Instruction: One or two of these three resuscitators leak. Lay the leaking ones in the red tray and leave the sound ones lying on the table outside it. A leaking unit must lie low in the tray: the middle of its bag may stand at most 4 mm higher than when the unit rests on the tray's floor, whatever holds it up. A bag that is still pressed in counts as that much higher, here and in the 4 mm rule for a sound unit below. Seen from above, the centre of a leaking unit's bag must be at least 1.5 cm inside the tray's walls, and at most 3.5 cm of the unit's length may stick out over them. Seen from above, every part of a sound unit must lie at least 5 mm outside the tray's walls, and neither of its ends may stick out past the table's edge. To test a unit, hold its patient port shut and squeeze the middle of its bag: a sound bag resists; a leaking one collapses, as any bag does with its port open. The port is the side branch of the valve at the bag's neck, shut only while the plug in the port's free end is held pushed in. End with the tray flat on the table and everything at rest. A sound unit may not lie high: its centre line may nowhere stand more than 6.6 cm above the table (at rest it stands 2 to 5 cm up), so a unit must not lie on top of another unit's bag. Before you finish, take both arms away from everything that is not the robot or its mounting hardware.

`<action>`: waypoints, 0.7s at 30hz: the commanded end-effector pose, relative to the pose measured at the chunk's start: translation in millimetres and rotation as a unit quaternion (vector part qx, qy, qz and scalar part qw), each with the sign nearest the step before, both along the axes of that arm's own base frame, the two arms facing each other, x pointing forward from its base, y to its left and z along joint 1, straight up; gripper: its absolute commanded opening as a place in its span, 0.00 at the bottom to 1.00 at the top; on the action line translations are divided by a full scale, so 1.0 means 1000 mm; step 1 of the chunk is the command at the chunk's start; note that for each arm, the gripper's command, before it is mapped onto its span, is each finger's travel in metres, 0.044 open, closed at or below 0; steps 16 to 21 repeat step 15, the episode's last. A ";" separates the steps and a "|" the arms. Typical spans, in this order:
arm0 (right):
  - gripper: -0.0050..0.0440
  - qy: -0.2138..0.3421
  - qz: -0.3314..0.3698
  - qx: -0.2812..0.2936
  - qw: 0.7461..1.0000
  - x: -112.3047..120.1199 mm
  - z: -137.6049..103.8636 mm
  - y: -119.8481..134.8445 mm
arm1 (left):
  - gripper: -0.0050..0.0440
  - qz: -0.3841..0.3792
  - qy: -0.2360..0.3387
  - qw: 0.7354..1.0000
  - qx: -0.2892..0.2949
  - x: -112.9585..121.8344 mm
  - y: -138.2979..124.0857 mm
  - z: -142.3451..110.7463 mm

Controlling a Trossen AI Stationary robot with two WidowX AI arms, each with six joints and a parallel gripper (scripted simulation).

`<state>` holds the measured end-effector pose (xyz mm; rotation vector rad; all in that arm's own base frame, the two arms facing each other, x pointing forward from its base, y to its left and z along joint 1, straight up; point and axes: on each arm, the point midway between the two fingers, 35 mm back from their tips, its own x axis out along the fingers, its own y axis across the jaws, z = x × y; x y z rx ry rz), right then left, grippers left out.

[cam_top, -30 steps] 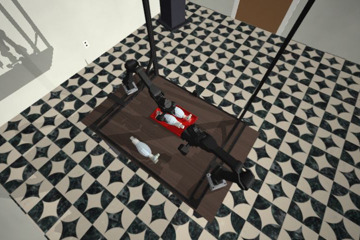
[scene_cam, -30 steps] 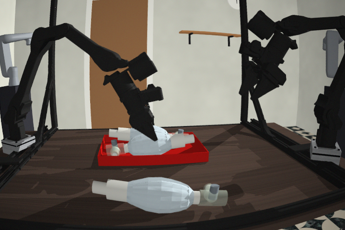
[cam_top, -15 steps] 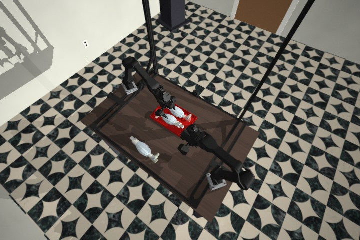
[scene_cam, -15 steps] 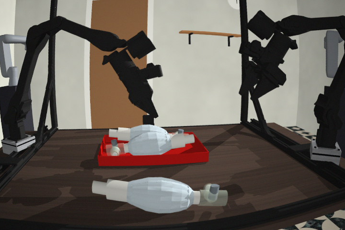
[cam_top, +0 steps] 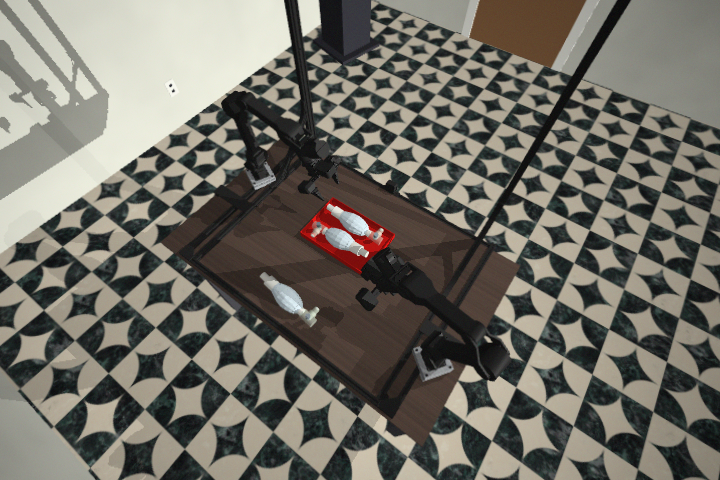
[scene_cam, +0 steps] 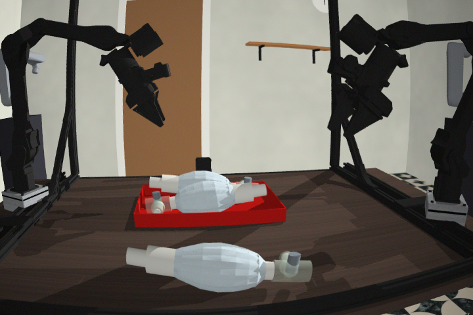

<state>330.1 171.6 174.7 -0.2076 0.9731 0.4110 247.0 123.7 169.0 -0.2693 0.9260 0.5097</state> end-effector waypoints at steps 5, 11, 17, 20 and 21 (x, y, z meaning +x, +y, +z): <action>1.00 0.003 -0.001 -0.002 1.000 -0.055 0.004 -0.007 | 1.00 0.000 0.000 1.000 0.000 0.000 0.000 0.000; 1.00 0.005 -0.002 -0.004 1.000 -0.113 -0.003 -0.024 | 1.00 0.000 0.000 1.000 0.000 0.000 0.000 0.000; 1.00 0.005 -0.002 -0.004 1.000 -0.113 -0.003 -0.024 | 1.00 0.000 0.000 1.000 0.000 0.000 0.000 0.000; 1.00 0.005 -0.002 -0.004 1.000 -0.113 -0.003 -0.024 | 1.00 0.000 0.000 1.000 0.000 0.000 0.000 0.000; 1.00 0.005 -0.002 -0.004 1.000 -0.113 -0.003 -0.024 | 1.00 0.000 0.000 1.000 0.000 0.000 0.000 0.000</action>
